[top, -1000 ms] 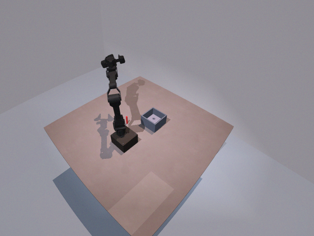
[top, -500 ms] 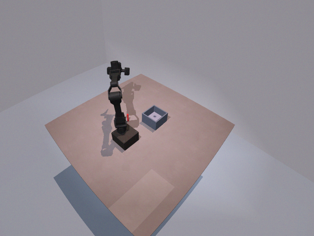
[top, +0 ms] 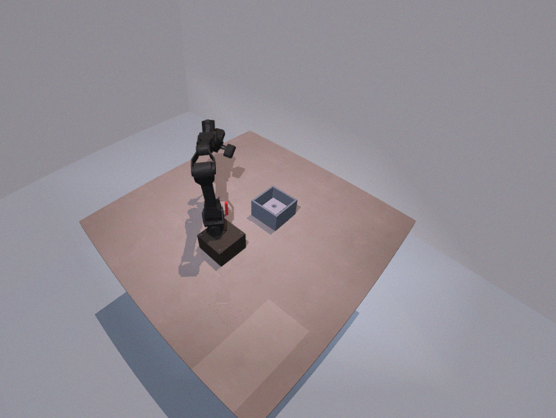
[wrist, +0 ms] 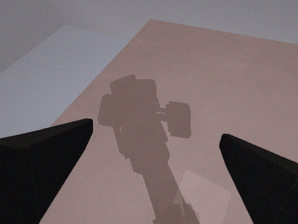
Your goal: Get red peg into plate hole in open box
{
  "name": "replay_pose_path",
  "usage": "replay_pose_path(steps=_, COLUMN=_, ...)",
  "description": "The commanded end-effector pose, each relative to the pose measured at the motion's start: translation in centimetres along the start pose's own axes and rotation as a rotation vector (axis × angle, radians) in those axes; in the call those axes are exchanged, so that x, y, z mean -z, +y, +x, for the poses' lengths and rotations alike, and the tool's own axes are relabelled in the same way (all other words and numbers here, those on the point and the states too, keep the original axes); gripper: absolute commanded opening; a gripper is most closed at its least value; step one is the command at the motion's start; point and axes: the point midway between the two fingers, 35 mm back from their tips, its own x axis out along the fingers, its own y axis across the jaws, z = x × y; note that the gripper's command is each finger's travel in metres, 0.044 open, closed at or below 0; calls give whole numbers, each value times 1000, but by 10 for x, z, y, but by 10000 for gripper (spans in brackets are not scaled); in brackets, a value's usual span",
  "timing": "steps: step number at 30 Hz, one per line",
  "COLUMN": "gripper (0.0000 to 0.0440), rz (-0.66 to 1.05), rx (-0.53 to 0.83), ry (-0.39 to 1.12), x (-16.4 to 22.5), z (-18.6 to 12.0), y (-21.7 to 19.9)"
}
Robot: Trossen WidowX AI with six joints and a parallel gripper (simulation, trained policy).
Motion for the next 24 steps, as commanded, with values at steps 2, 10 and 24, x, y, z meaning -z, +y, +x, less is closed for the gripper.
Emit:
replay_pose_path(steps=2, gripper=440, rz=100, rx=89, ry=116, x=31, z=4, y=-24)
replay_pose_path(steps=10, gripper=440, rz=263, rx=245, ry=283, x=76, z=2, y=-58)
replay_pose_path(steps=24, gripper=440, rz=552, rx=568, ry=511, x=146, z=-23, y=-109)
